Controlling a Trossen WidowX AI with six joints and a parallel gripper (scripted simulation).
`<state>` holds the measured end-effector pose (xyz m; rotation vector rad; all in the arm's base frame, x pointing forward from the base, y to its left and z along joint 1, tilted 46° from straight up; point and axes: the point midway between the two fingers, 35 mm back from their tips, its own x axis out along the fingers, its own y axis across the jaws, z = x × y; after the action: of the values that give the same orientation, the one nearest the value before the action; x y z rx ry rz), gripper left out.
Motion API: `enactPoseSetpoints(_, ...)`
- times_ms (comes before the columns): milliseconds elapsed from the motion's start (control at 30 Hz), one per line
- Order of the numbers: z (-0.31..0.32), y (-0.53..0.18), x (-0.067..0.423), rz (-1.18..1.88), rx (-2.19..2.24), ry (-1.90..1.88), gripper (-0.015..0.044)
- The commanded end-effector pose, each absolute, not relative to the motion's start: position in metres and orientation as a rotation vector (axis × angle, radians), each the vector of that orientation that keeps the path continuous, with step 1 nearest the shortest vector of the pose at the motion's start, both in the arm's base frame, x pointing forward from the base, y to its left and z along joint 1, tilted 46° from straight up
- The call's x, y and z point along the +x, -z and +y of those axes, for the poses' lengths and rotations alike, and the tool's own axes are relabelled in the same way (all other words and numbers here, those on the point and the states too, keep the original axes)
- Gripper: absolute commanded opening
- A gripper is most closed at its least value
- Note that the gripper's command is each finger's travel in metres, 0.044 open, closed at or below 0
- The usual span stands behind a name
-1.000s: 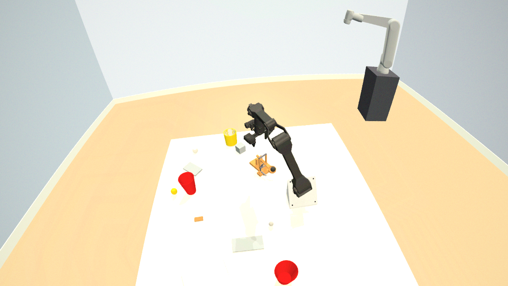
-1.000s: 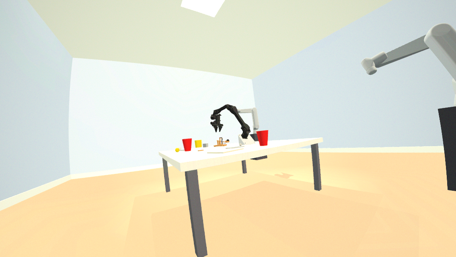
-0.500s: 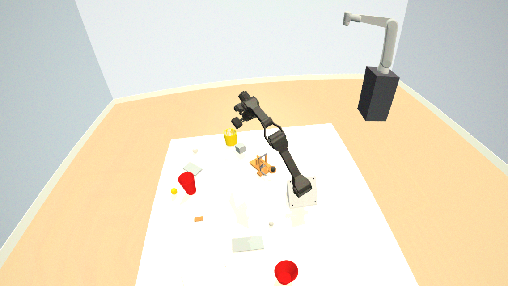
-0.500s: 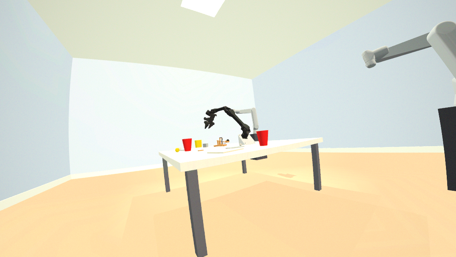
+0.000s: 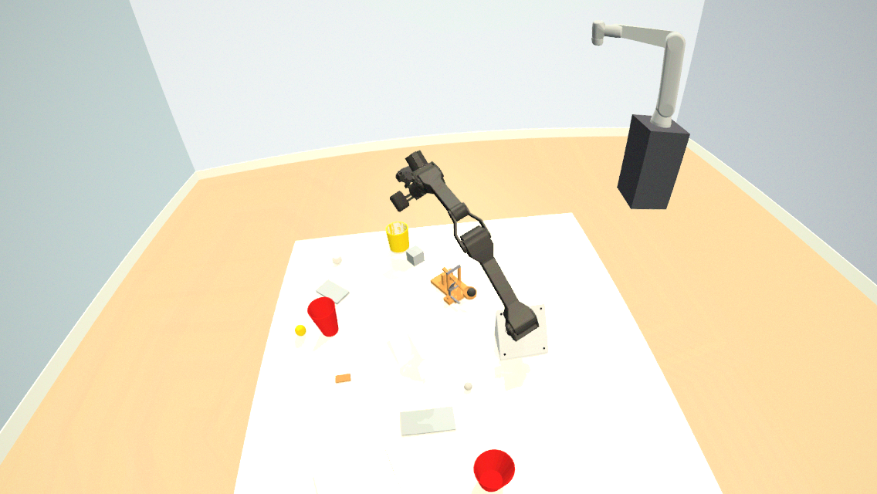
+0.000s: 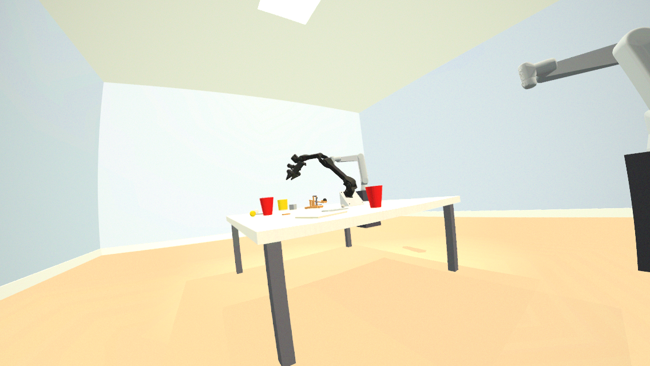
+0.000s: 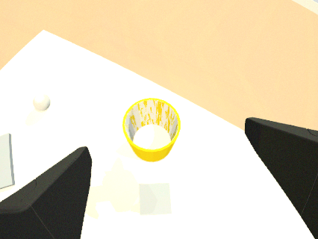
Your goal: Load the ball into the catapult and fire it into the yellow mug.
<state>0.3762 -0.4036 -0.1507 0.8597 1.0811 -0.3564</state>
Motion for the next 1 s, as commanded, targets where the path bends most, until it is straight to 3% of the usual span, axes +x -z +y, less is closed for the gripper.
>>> enactPoseSetpoints(0, -0.4032, 0.1547, 0.3768, 1.079, 0.866, 0.356, 0.0440)
enactPoseSetpoints(300, -0.4032, 0.1547, 0.3768, 1.079, 0.866, 0.356, 0.0440)
enactPoseSetpoints(833, -0.4032, 0.1547, 0.3768, 1.079, 0.866, 0.356, 0.0020)
enactPoseSetpoints(967, -0.4032, 0.1547, 0.3768, 1.079, 0.866, 0.356, 0.0000)
